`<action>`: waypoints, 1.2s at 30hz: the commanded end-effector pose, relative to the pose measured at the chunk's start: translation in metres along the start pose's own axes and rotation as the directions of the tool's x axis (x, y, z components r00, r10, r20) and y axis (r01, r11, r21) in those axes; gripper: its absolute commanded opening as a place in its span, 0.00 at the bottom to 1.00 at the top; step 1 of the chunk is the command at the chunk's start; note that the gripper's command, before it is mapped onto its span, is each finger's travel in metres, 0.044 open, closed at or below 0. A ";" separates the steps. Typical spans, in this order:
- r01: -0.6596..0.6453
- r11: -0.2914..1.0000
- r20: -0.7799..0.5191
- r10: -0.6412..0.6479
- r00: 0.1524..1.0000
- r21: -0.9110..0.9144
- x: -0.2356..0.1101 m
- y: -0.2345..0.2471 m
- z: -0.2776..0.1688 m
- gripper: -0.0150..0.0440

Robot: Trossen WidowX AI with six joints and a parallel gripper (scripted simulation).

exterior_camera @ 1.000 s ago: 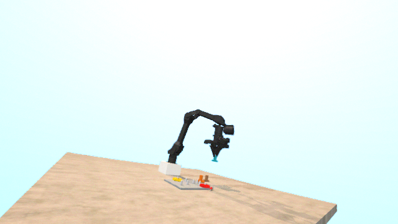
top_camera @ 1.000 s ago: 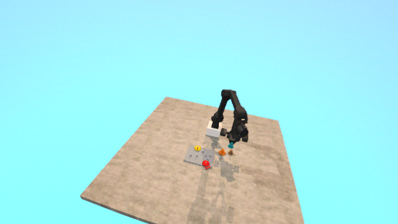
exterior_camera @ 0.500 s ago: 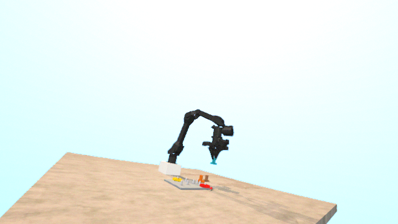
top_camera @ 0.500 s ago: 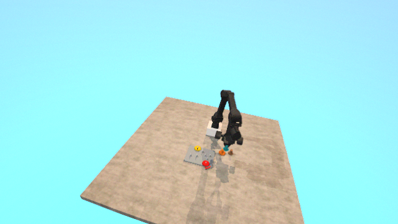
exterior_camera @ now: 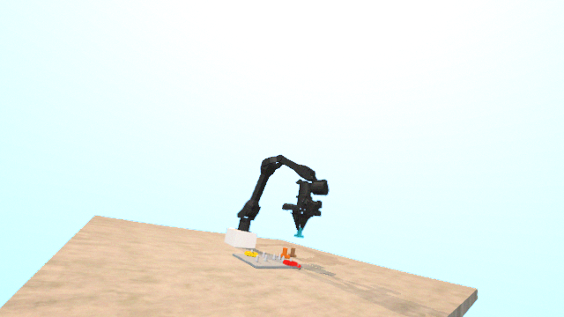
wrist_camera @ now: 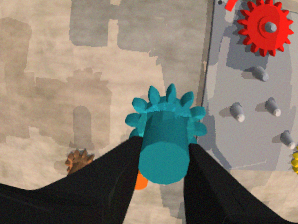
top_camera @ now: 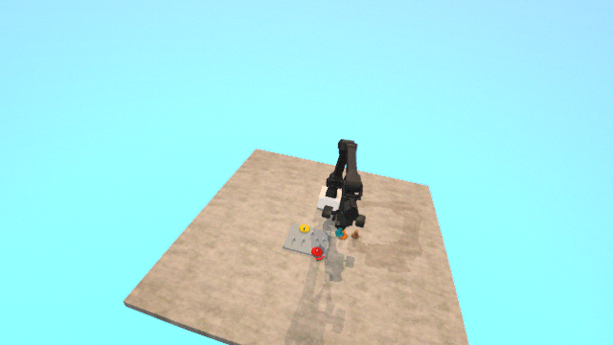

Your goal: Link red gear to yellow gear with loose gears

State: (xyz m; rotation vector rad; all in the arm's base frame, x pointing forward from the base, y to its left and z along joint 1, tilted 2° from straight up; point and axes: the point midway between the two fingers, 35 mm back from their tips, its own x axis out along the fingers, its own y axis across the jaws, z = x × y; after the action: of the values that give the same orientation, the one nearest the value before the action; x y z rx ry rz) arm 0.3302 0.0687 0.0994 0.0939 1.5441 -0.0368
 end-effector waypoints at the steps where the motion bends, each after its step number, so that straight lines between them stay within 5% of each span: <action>1: 0.001 1.000 -0.007 -0.002 1.000 -0.003 0.008 -0.010 0.002 0.25; 36: 0.006 1.000 -0.007 -0.006 1.000 -0.004 0.043 -0.082 0.017 0.25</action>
State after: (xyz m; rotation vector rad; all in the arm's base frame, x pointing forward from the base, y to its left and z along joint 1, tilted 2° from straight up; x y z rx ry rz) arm 0.3427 -0.0114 0.0532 0.0895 1.5496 -0.0417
